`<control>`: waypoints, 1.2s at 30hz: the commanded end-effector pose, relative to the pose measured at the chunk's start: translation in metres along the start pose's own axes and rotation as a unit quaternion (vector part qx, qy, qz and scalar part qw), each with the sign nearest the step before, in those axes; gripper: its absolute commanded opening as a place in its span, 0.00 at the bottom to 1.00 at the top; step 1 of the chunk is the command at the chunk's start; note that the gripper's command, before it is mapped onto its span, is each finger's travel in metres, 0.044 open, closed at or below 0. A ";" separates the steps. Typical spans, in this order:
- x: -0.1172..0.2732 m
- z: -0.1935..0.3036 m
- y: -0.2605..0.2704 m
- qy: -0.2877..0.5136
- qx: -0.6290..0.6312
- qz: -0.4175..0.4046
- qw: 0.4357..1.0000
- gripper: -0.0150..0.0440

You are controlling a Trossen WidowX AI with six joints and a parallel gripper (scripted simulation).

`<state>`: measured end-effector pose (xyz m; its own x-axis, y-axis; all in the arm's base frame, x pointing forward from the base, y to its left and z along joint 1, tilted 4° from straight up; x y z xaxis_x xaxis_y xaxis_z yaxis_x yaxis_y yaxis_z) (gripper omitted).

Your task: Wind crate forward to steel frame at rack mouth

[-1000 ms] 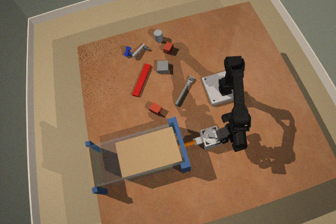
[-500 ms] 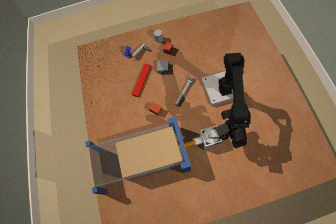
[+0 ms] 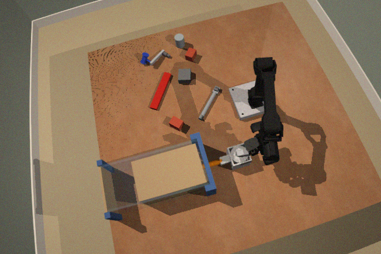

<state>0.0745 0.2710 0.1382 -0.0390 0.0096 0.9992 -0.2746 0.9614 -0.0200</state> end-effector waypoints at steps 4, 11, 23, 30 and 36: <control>-0.001 0.005 -0.017 0.008 -0.001 0.015 1.000 0.25; -0.001 0.006 -0.024 0.008 -0.001 0.016 1.000 0.25; 0.000 0.005 -0.050 0.008 -0.001 0.017 1.000 0.25; 0.000 0.004 -0.057 0.008 -0.001 0.017 1.000 0.25; 0.000 0.002 -0.063 0.008 -0.001 0.017 1.000 0.25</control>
<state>0.0823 0.2233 0.1400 -0.0248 0.0154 0.9996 -0.2905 0.9566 -0.0219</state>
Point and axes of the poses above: the point midway between the two fingers, 35 mm back from their tips, its own x axis back along the fingers, its own y axis across the jaws, z = x × y, the point moved 3 cm from there along x, back along the fingers, and after that the axes turned 15 degrees about x, right-handed, at the moved point
